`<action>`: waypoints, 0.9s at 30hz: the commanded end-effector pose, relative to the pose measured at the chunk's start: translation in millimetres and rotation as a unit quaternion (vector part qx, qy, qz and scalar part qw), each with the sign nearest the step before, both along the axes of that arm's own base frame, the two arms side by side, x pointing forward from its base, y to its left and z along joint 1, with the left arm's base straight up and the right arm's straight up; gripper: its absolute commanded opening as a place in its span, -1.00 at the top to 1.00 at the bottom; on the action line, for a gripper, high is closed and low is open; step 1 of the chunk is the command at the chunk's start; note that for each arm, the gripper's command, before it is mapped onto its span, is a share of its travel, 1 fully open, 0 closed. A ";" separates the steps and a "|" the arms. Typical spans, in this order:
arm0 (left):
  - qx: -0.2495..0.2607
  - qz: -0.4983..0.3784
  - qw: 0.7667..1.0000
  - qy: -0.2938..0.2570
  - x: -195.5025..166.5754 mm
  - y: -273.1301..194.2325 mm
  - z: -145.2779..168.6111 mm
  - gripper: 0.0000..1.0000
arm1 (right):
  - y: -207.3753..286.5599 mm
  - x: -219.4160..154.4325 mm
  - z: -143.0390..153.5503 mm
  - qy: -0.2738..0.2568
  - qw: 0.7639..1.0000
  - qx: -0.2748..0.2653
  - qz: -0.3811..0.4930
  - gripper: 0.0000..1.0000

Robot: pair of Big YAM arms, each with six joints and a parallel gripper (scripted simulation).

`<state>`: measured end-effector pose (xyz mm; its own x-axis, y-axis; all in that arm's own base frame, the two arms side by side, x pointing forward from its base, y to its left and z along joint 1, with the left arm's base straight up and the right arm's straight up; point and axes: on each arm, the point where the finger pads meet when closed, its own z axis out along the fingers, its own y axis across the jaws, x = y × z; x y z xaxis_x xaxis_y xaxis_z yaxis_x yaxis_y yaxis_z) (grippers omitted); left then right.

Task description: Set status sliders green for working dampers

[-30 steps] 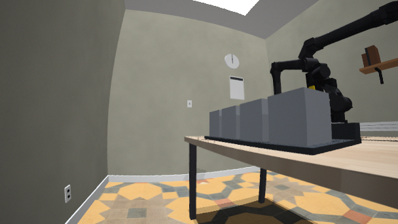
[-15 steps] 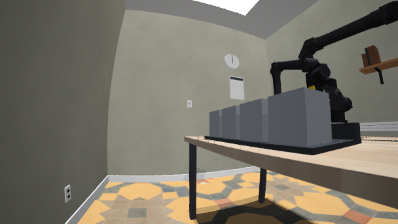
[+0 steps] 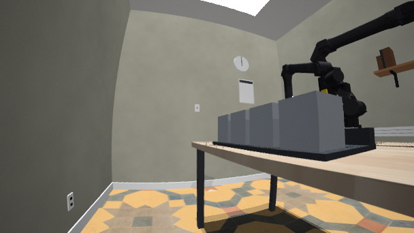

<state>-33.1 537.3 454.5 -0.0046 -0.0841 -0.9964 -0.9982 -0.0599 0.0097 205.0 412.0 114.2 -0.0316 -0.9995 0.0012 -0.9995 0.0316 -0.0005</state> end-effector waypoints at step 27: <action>0.042 -0.003 0.999 -0.002 4.5 6.8 46.0 -1.00 | 2.3 5.1 -23.2 0.001 1.000 -0.002 -0.007 1.00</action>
